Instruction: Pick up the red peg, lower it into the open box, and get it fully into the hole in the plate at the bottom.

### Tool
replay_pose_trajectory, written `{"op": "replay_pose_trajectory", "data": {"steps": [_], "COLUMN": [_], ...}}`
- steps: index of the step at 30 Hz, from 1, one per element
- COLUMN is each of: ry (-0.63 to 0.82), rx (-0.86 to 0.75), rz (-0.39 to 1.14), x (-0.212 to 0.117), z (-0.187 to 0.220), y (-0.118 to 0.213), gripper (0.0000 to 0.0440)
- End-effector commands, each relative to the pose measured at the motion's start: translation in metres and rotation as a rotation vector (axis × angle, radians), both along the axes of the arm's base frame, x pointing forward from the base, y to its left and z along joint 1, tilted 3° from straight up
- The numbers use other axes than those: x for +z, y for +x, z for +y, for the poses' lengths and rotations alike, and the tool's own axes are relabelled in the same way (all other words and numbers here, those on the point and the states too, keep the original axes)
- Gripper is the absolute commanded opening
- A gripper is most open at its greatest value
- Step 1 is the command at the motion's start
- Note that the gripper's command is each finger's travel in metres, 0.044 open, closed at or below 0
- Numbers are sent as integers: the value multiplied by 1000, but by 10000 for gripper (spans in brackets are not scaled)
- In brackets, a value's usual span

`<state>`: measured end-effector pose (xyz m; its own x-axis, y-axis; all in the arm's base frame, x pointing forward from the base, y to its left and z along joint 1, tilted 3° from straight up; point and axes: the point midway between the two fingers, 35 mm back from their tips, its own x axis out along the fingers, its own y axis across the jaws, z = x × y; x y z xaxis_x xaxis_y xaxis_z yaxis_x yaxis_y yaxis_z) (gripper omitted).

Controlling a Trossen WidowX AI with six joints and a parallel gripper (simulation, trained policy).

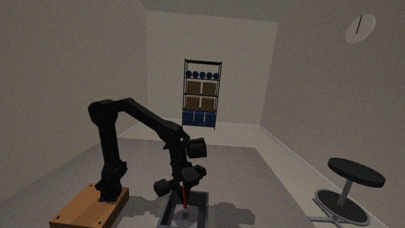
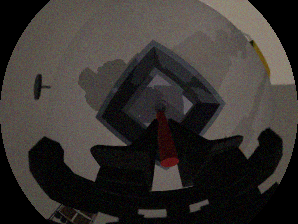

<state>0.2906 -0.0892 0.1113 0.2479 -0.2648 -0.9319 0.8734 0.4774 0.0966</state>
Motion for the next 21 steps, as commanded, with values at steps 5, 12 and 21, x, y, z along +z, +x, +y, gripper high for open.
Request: {"op": "replay_pose_trajectory", "data": {"steps": [5,12,21], "ry": [24,31,18], "rx": [-6,10,52], "rz": [26,72,122], "x": [-17,-34,-38], "z": [-8,-14,-22], "y": [6,9,19], "gripper": [0,79,136]}}
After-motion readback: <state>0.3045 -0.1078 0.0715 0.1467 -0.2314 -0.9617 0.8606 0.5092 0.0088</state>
